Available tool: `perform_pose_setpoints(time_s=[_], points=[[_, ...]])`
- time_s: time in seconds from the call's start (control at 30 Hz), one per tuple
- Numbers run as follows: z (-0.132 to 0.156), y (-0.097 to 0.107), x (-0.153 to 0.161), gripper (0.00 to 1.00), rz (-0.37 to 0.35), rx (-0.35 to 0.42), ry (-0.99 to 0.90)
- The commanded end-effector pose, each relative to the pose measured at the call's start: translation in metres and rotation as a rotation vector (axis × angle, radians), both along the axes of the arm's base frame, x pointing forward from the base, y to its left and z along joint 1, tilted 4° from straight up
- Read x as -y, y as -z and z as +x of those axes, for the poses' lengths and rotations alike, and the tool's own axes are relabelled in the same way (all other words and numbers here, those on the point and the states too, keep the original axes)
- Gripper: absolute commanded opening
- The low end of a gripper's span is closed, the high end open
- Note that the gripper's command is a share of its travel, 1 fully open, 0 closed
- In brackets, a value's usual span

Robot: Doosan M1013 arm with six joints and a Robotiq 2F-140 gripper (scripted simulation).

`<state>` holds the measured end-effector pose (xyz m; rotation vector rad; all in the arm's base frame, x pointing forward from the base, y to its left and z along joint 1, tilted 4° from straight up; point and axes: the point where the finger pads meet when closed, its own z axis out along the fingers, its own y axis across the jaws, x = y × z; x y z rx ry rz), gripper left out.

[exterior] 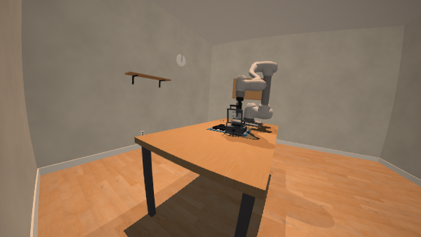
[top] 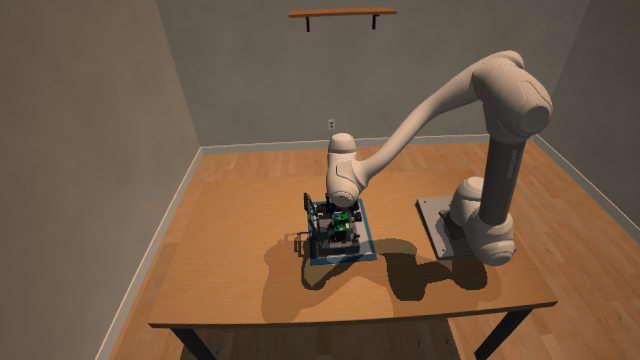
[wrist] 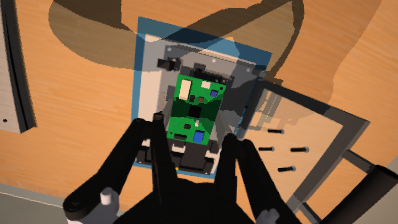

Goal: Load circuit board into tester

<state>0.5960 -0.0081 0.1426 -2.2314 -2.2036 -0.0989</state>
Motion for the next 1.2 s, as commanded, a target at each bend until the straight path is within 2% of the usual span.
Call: perform_pose_setpoints(time_s=[0.0, 0.4, 0.9, 1.17], points=[[0.0, 0.0, 0.0, 0.46, 0.0, 0.0, 0.0], [0.0, 0.01, 0.0, 0.46, 0.0, 0.0, 0.0], [0.002, 0.037, -0.002, 0.46, 0.0, 0.0, 0.0], [0.002, 0.043, -0.002, 0.46, 0.0, 0.0, 0.0]])
